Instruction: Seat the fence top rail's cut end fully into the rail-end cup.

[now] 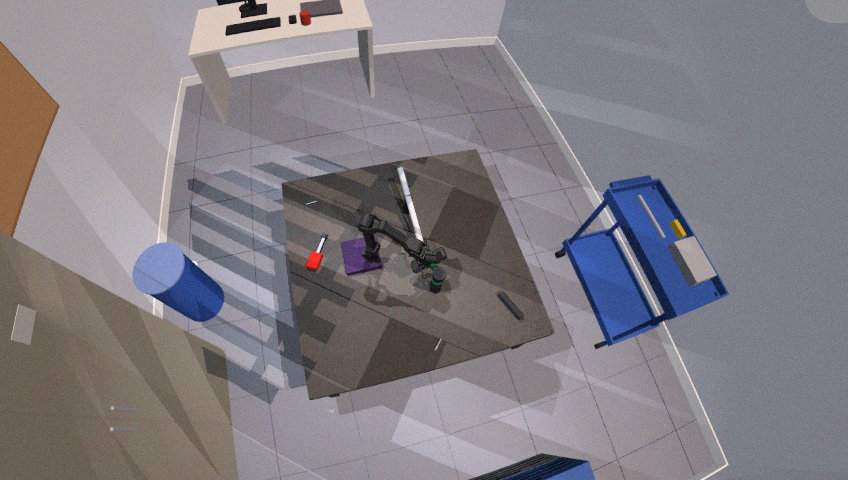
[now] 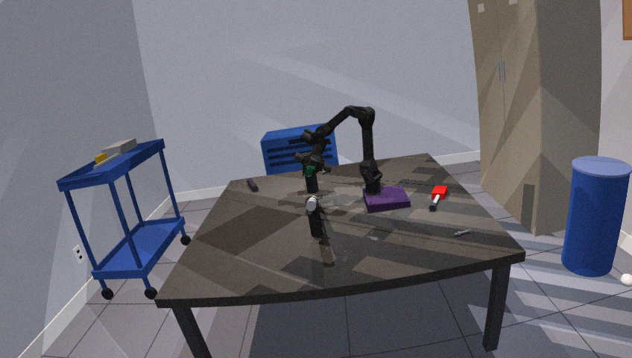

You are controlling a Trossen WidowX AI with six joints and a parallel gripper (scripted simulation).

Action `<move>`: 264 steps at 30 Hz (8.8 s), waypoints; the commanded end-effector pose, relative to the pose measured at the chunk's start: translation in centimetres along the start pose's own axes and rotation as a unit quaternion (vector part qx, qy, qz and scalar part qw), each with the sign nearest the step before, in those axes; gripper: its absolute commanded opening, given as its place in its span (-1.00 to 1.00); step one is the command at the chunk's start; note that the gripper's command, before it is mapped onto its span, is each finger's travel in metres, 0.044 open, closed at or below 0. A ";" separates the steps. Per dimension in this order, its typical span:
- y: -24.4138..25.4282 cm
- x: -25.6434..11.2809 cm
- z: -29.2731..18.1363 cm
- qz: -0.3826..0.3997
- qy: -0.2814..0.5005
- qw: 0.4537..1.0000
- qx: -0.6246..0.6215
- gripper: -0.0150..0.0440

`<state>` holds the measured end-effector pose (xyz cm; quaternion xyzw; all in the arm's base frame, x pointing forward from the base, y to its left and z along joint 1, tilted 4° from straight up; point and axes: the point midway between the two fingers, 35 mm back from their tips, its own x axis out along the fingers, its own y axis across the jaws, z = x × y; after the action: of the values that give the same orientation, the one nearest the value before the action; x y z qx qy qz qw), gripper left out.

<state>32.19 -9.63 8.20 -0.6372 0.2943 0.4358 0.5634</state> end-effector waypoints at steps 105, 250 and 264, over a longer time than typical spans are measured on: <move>-4.1 -8.9 16.8 0.055 0.081 0.464 0.880 1.00; -0.5 -0.9 15.7 -0.142 0.253 0.046 0.956 -0.49; -0.1 -0.4 16.0 -0.133 0.261 0.044 0.955 -0.49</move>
<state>28.49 5.95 8.84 0.3570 0.4913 -0.5030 0.6150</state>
